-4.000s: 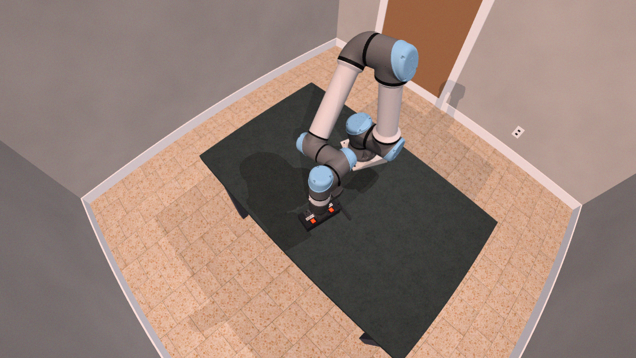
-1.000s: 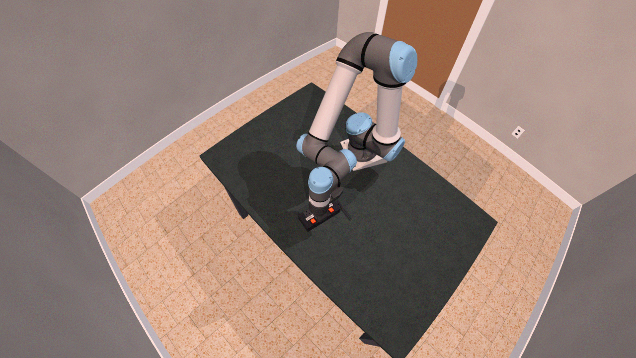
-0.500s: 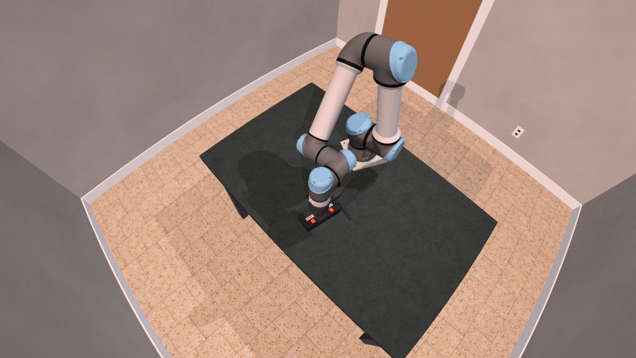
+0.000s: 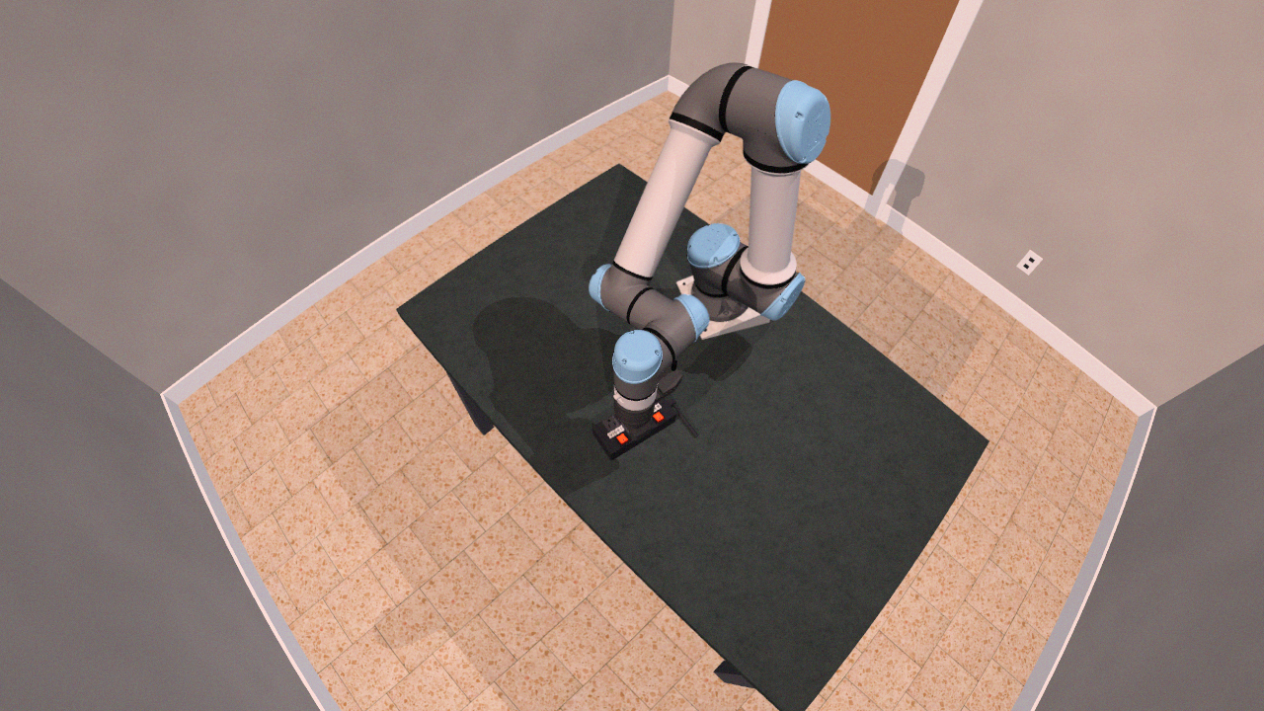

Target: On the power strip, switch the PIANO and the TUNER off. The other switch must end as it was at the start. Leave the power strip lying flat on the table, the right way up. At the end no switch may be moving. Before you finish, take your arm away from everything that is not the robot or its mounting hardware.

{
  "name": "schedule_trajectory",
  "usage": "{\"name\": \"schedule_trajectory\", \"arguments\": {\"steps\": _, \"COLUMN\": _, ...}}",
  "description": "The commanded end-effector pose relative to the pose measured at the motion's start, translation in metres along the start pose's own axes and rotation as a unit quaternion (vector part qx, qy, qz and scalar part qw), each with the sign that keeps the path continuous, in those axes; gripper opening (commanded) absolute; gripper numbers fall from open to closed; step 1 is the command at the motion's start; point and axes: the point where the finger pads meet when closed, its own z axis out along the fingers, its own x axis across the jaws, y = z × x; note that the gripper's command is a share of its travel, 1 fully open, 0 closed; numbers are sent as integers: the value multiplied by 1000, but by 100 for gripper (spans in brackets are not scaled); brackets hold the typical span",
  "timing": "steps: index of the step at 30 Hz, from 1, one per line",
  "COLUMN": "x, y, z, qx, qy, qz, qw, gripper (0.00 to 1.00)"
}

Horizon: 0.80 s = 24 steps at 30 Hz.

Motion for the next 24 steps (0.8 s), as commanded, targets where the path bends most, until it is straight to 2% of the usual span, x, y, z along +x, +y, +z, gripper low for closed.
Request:
{"name": "schedule_trajectory", "arguments": {"steps": 1, "x": 0, "y": 1, "z": -11, "qx": -1, "qy": 0, "qz": 0, "qw": 1000, "gripper": 0}}
{"name": "schedule_trajectory", "arguments": {"steps": 3, "x": 0, "y": 1, "z": -11, "qx": -1, "qy": 0, "qz": 0, "qw": 1000, "gripper": 0}}
{"name": "schedule_trajectory", "arguments": {"steps": 12, "x": 0, "y": 1, "z": -33, "qx": -1, "qy": 0, "qz": 0, "qw": 1000, "gripper": 0}}
{"name": "schedule_trajectory", "arguments": {"steps": 24, "x": 0, "y": 1, "z": -34, "qx": -1, "qy": 0, "qz": 0, "qw": 1000, "gripper": 0}}
